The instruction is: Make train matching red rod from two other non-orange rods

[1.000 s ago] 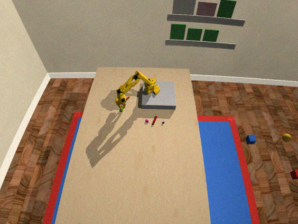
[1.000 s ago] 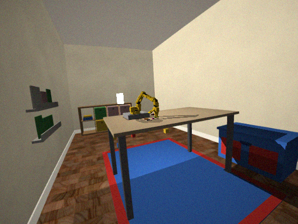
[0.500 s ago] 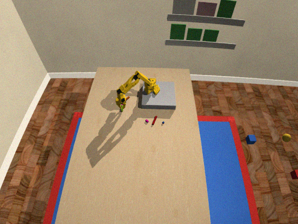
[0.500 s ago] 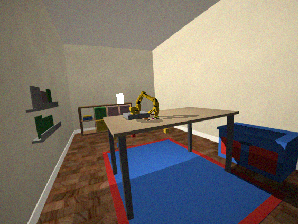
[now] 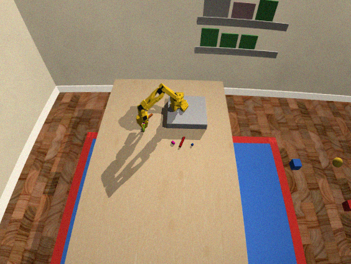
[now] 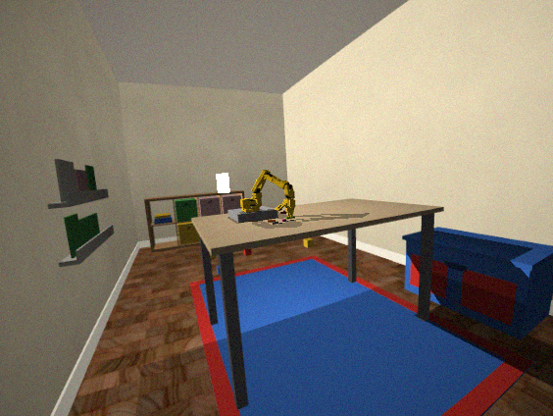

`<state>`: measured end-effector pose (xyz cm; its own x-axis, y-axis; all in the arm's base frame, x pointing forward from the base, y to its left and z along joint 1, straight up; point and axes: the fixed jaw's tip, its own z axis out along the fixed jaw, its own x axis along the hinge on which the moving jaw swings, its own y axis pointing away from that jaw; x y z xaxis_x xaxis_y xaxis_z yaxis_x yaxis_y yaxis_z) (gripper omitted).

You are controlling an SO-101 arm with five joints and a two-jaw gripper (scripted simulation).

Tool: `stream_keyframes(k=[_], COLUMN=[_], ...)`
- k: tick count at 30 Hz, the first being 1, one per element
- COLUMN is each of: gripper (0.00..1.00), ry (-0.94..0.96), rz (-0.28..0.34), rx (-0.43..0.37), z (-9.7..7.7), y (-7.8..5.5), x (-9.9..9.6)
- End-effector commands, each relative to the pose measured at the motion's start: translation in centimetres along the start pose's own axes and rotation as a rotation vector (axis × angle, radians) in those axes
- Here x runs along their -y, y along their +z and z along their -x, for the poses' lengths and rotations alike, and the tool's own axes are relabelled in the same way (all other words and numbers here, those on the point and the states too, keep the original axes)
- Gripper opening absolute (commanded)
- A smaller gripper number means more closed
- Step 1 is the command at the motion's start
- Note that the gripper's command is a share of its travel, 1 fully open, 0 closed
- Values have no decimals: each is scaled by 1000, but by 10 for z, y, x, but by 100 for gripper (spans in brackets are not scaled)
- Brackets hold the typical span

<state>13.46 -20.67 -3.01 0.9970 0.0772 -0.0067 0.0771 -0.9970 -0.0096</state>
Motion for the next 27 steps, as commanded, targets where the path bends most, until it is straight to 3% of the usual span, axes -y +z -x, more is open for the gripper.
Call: stream_keyframes(k=[1, 27], gripper=[0, 0], ry=[6, 6], rz=[-13, -13], rx=[6, 6], z=[3, 3], y=[3, 7], x=[0, 0])
